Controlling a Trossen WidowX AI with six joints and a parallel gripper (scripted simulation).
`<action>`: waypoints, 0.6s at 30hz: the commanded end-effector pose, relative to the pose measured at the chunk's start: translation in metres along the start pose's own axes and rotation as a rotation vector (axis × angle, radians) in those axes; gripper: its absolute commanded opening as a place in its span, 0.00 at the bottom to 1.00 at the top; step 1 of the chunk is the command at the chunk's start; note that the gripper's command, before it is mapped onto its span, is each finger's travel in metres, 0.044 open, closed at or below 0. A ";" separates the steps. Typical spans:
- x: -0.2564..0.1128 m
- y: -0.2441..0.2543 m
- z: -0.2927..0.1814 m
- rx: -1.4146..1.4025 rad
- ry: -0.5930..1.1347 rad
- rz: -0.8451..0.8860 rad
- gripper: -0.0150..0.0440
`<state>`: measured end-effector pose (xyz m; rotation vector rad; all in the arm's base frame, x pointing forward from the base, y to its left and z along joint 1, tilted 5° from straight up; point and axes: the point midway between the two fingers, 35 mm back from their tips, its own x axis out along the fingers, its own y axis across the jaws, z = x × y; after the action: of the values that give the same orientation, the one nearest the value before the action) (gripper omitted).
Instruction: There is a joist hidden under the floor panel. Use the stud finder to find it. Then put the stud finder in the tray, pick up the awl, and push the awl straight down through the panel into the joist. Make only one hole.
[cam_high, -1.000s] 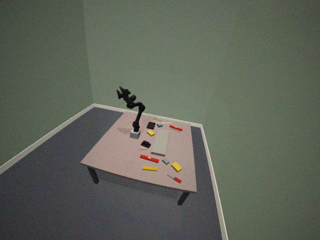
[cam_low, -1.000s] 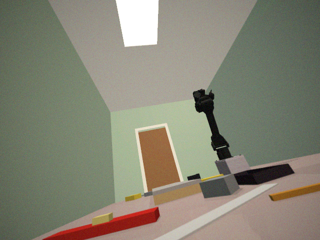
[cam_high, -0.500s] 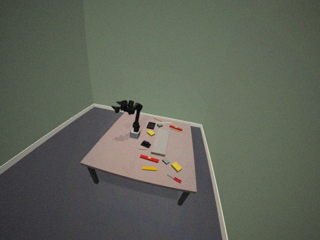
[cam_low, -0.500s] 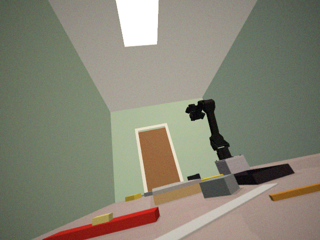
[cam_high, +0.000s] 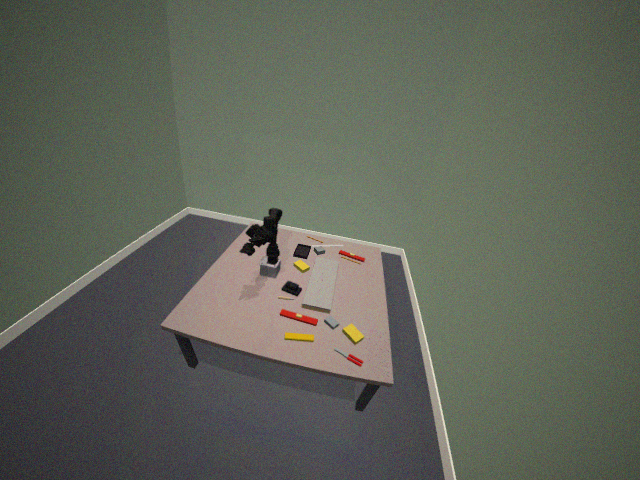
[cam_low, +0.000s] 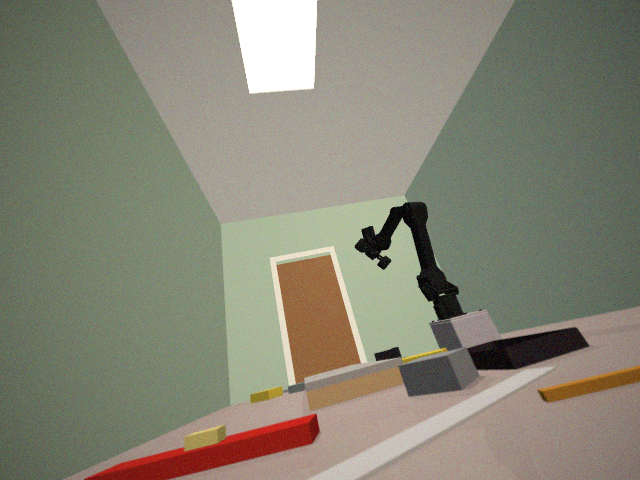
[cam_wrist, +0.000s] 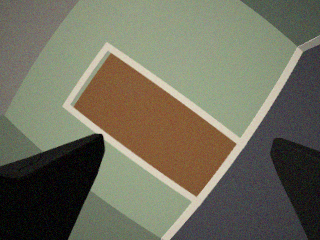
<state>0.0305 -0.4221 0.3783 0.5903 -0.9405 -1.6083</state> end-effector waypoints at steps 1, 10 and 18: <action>-0.009 -0.018 -0.066 0.083 0.200 -0.079 1.00; -0.072 -0.066 -0.199 0.268 0.586 -0.396 1.00; -0.168 -0.122 -0.277 0.346 0.773 -0.829 1.00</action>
<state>0.2081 -0.3588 0.1416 1.7230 -0.4684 -1.5846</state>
